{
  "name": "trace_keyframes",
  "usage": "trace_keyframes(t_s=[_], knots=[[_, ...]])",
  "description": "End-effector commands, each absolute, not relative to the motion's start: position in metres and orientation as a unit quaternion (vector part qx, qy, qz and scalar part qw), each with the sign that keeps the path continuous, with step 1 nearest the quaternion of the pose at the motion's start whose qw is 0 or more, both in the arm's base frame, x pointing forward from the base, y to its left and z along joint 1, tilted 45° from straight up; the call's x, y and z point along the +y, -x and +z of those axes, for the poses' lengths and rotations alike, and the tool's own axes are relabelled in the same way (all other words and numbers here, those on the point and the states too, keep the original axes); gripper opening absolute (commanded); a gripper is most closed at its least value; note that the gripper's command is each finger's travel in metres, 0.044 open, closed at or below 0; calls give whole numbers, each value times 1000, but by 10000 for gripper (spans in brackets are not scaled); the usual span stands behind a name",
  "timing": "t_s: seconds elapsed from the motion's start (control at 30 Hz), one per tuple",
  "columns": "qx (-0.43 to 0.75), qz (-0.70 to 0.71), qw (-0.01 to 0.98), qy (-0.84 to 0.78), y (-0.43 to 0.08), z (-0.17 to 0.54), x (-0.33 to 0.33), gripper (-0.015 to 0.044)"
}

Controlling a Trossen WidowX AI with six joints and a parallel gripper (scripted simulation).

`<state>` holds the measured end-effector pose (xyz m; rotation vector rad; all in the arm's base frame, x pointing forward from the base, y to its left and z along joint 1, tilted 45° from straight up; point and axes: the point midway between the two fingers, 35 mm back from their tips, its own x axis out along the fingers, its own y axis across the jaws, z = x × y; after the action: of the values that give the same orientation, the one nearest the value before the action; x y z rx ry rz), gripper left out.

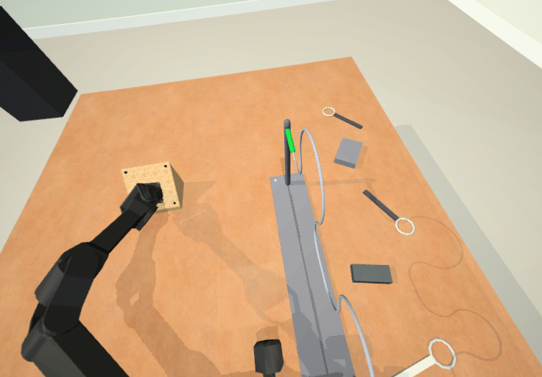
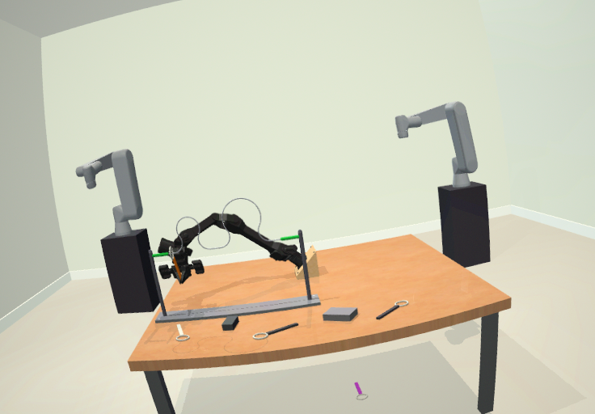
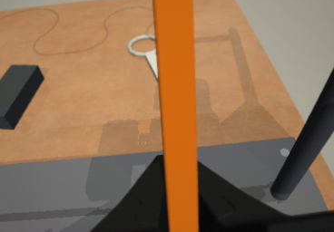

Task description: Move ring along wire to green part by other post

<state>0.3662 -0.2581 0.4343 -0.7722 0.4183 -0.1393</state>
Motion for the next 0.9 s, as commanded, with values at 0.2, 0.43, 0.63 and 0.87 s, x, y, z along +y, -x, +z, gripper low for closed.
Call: trace_keyframes(t_s=[0.2, 0.43, 0.63, 0.87], knots=[[216, -60, 916, 334, -363, 420, -245, -150], [222, -46, 931, 287, -362, 408, -230, -150], [227, -30, 945, 232, -361, 398, -214, -150], [232, -10, 959, 165, -360, 389, -194, -150]])
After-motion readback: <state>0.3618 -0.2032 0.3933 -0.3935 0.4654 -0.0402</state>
